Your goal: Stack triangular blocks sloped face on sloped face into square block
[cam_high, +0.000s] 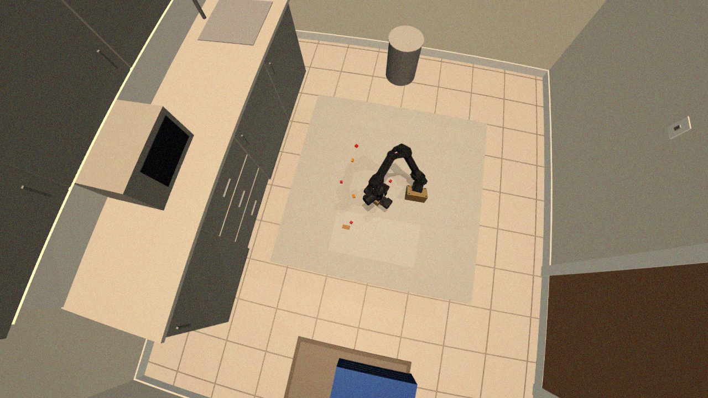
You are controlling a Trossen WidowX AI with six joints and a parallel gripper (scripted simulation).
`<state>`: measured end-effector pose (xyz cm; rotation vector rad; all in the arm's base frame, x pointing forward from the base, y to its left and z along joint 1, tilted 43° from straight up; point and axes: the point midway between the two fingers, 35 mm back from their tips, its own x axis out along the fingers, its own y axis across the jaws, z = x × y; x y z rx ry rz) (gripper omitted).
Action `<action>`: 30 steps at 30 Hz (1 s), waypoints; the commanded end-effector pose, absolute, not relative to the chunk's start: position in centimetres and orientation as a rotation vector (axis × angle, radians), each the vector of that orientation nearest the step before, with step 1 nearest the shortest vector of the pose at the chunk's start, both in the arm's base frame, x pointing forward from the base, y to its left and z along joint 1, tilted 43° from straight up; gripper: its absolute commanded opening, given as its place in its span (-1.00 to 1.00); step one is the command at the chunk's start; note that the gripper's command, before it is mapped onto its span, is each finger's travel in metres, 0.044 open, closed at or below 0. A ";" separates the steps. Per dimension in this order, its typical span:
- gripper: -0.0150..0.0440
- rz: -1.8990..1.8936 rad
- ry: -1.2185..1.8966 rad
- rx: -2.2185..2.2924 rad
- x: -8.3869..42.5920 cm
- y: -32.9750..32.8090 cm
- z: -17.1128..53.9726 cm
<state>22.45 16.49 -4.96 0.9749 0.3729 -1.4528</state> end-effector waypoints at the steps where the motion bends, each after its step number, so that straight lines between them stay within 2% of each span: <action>1: -0.49 -1.444 0.373 0.975 22.6 16.5 -4.9; 30: -0.49 -1.438 0.374 0.975 22.7 15.8 -5.2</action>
